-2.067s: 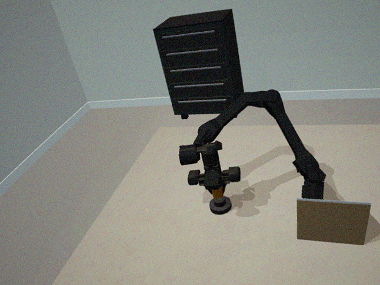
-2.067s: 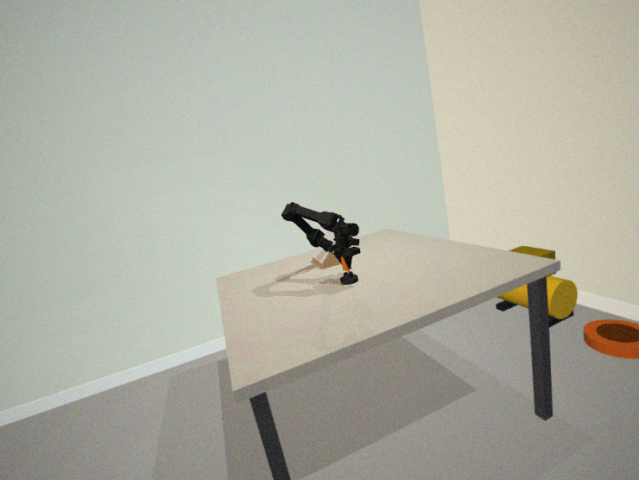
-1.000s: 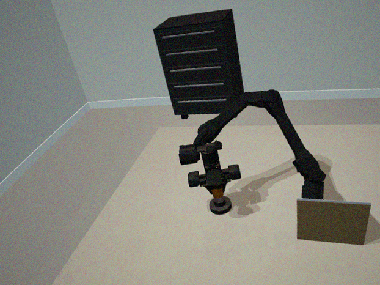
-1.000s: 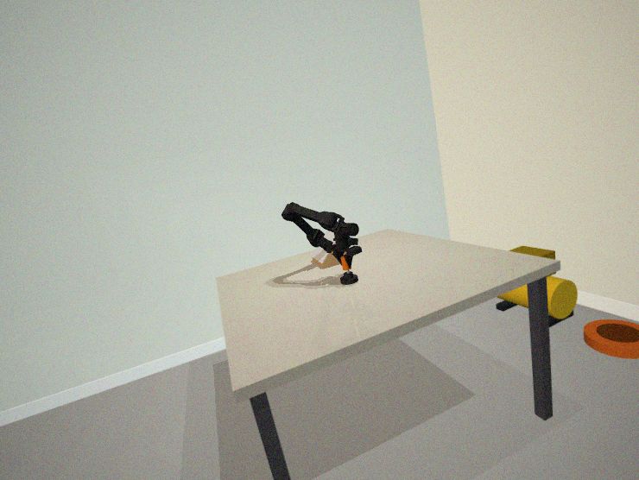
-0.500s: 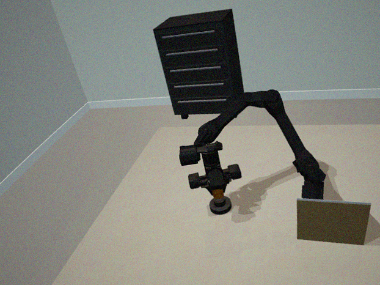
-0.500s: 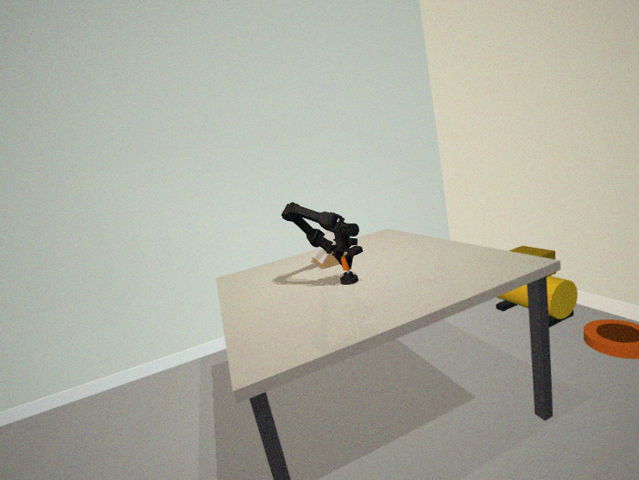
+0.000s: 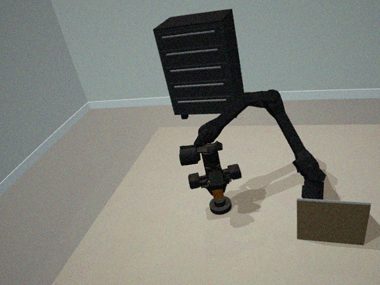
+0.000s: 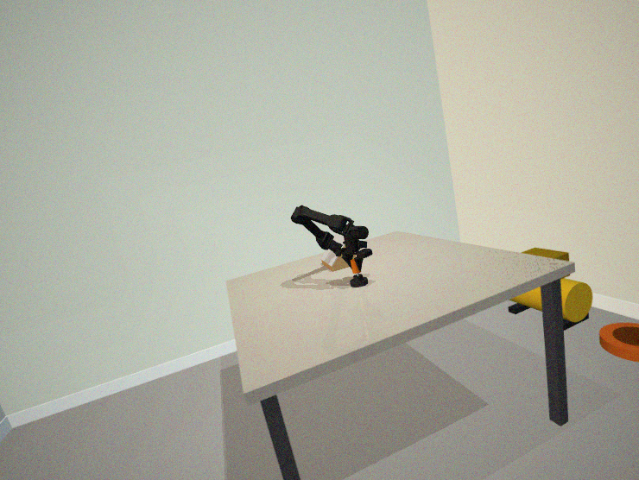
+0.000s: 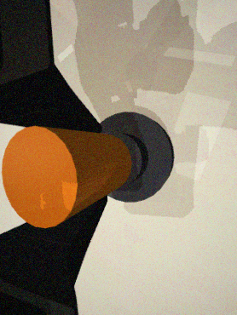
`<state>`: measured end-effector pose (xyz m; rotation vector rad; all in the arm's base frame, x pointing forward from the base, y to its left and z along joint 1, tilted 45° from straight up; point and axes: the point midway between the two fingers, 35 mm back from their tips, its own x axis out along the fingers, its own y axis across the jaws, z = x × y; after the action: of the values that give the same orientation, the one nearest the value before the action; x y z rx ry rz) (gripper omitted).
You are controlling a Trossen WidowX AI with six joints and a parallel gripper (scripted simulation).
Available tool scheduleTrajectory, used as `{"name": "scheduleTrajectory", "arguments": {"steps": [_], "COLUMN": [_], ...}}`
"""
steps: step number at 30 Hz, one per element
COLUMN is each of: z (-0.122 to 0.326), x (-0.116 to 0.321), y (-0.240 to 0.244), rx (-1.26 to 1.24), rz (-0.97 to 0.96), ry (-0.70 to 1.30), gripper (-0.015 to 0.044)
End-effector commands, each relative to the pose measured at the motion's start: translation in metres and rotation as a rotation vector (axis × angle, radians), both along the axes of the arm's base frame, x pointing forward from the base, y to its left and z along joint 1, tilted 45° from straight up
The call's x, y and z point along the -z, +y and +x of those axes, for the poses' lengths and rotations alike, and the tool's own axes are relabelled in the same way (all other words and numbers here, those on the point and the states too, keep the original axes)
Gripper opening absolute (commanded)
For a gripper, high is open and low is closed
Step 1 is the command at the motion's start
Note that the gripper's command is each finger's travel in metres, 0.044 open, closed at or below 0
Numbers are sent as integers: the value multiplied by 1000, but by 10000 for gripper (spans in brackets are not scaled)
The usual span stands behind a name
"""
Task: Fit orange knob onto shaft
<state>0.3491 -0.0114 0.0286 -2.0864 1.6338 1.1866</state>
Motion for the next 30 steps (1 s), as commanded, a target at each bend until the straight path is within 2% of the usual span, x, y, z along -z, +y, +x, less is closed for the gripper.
{"name": "scheduleTrajectory", "arguments": {"steps": [1, 17, 25, 30], "z": [-1, -1, 1, 1], "x": [1, -3, -2, 0], "y": [0, 3, 3, 1], "rx": [-1, -1, -145, -150], "rz": [0, 0, -9, -10], "ry": [1, 1, 142, 147], "gripper": [0, 0, 0, 0]}}
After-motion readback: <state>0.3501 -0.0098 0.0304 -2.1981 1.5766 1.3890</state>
